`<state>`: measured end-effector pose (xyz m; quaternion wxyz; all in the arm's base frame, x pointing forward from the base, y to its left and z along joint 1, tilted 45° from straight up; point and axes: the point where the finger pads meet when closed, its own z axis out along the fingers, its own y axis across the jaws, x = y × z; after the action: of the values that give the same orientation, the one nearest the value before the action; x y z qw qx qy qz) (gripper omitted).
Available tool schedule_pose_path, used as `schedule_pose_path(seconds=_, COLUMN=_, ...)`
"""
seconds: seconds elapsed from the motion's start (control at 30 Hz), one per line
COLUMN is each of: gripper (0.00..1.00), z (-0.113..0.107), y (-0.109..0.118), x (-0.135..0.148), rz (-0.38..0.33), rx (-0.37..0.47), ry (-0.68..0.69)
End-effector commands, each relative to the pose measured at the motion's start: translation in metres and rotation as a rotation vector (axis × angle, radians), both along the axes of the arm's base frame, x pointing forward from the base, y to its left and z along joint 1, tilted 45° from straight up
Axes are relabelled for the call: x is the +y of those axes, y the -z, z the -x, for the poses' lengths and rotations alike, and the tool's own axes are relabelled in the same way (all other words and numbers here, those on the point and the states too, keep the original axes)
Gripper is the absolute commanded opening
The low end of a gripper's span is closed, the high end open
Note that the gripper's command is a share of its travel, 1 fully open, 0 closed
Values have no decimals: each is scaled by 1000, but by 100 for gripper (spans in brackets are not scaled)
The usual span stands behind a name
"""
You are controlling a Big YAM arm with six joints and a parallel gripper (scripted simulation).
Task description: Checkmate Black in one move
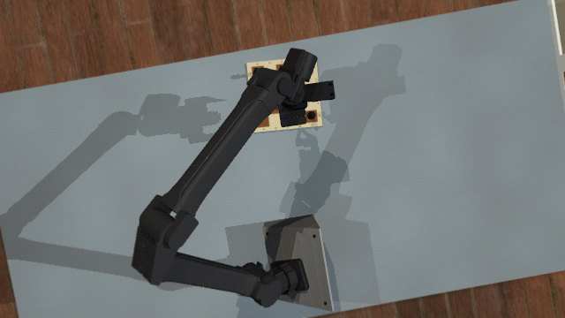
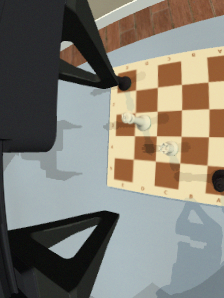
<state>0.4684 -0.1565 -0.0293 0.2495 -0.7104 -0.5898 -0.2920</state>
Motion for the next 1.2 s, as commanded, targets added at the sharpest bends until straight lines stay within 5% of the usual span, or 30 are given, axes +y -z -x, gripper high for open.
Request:
schedule_pose_path(seconds=0.0, gripper=100, z=-15, y=-6, x=1, rz=8, rx=-13, ry=-15)
schedule_pose_path(seconds=0.23, gripper=100, z=-9, y=-10, x=-4, rz=10, rx=-25, ry=-11)
schedule_pose_path(seconds=0.47, gripper=100, z=-4, y=8, x=12, rz=12, rx=-94, ry=-112)
schedule_pose_path(seconds=0.63, gripper=100, z=-10, y=17, x=18, rz=52, rx=-315, ry=-326)
schedule_pose_path(seconds=1.17, gripper=100, z=-21, y=36, x=41, rz=152, rx=-820, ry=-815)
